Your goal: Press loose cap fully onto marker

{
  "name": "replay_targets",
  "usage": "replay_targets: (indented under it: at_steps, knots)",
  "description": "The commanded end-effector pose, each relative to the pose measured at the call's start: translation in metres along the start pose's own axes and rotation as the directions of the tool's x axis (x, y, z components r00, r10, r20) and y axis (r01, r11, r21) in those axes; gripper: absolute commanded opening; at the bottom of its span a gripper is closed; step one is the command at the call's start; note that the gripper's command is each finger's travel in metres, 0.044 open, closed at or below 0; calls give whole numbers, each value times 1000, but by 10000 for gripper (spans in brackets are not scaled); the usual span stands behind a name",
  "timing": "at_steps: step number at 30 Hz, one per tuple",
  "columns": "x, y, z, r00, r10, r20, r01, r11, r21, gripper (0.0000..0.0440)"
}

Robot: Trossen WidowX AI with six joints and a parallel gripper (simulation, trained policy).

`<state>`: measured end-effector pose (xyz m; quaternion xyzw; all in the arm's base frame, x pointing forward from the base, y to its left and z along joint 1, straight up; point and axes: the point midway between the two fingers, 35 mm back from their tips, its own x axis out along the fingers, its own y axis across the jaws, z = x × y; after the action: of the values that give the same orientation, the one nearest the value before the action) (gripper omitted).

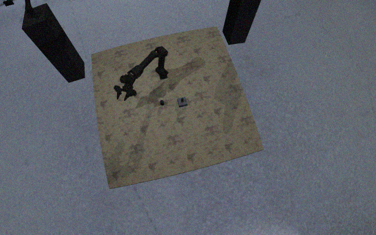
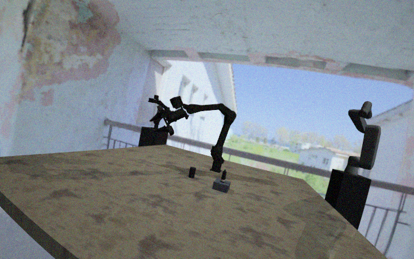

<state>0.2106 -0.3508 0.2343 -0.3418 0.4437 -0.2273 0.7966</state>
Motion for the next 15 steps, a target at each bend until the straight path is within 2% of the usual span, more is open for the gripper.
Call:
replay_targets:
  at_steps: [1,15]
  knots:
    - [2,5,4,1000,26,-9,-26,1000,11,316]
    - [9,33,21,988,151,-44,-149,988,48,317]
